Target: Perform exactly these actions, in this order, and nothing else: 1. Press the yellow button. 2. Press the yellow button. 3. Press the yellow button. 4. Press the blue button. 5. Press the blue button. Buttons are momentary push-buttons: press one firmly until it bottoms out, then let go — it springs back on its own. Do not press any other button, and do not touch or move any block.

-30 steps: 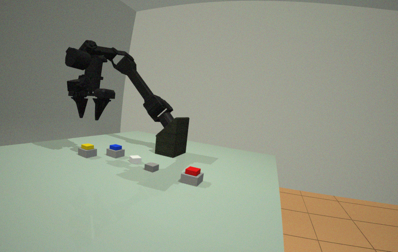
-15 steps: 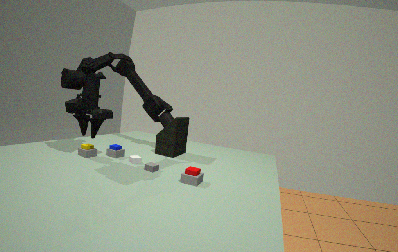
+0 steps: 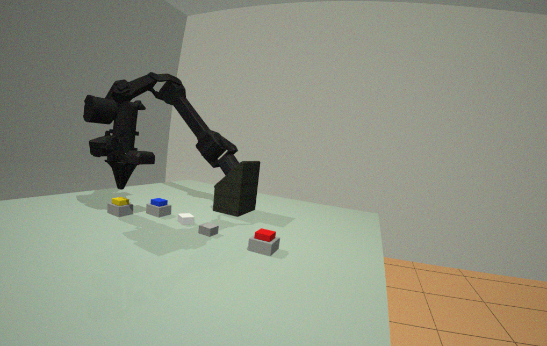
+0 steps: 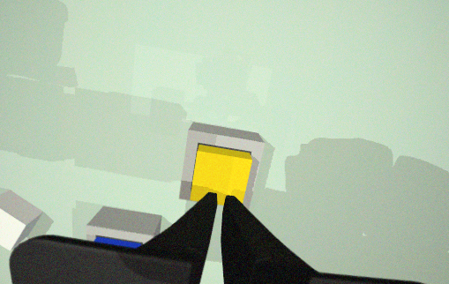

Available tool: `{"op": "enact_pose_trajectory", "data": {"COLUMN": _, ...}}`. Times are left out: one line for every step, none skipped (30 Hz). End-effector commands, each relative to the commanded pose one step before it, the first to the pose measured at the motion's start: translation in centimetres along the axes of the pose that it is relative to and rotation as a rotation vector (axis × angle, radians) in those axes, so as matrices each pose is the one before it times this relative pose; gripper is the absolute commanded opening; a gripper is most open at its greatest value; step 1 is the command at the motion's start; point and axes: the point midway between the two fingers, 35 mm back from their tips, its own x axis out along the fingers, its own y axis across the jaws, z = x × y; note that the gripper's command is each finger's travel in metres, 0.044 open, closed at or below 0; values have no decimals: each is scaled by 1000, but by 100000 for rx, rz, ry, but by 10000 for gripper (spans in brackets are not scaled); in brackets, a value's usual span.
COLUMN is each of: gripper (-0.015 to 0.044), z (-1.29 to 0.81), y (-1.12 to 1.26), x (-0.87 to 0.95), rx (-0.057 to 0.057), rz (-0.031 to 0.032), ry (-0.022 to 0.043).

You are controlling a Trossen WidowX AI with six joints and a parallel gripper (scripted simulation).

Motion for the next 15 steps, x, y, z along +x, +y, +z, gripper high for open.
{"op": "enact_pose_trajectory", "data": {"gripper": 20, "z": -33, "y": -28, "x": 509, "rx": -460, "rz": -277, "ry": 255}}
{"op": "enact_pose_trajectory", "data": {"gripper": 20, "z": 6, "y": 1, "x": 160, "rx": 2, "rz": 2, "ry": 0}}
{"op": "enact_pose_trajectory", "data": {"gripper": 20, "z": 5, "y": 1, "x": 160, "rx": 1, "rz": 0, "ry": 0}}
{"op": "enact_pose_trajectory", "data": {"gripper": 20, "z": 4, "y": 0, "x": 160, "rx": 1, "rz": -1, "ry": 0}}
{"op": "enact_pose_trajectory", "data": {"gripper": 20, "z": 3, "y": 0, "x": 160, "rx": 1, "rz": -3, "ry": -1}}
{"op": "enact_pose_trajectory", "data": {"gripper": 20, "z": 2, "y": 0, "x": 160, "rx": 1, "rz": -4, "ry": -1}}
{"op": "enact_pose_trajectory", "data": {"gripper": 20, "z": 1, "y": -1, "x": 159, "rx": 1, "rz": -5, "ry": -1}}
{"op": "enact_pose_trajectory", "data": {"gripper": 20, "z": 0, "y": -1, "x": 159, "rx": 1, "rz": -7, "ry": -1}}
{"op": "enact_pose_trajectory", "data": {"gripper": 20, "z": -1, "y": -1, "x": 159, "rx": 0, "rz": -8, "ry": -1}}
{"op": "enact_pose_trajectory", "data": {"gripper": 20, "z": -2, "y": -2, "x": 159, "rx": 0, "rz": -10, "ry": -1}}
{"op": "enact_pose_trajectory", "data": {"gripper": 20, "z": -3, "y": -2, "x": 159, "rx": 0, "rz": -11, "ry": -1}}
{"op": "enact_pose_trajectory", "data": {"gripper": 20, "z": -4, "y": -3, "x": 159, "rx": 0, "rz": -12, "ry": -1}}
{"op": "enact_pose_trajectory", "data": {"gripper": 20, "z": -5, "y": -3, "x": 158, "rx": 0, "rz": -14, "ry": -1}}
{"op": "enact_pose_trajectory", "data": {"gripper": 20, "z": -6, "y": -3, "x": 158, "rx": -1, "rz": -15, "ry": -1}}
{"op": "enact_pose_trajectory", "data": {"gripper": 20, "z": -7, "y": -4, "x": 158, "rx": -1, "rz": -17, "ry": -1}}
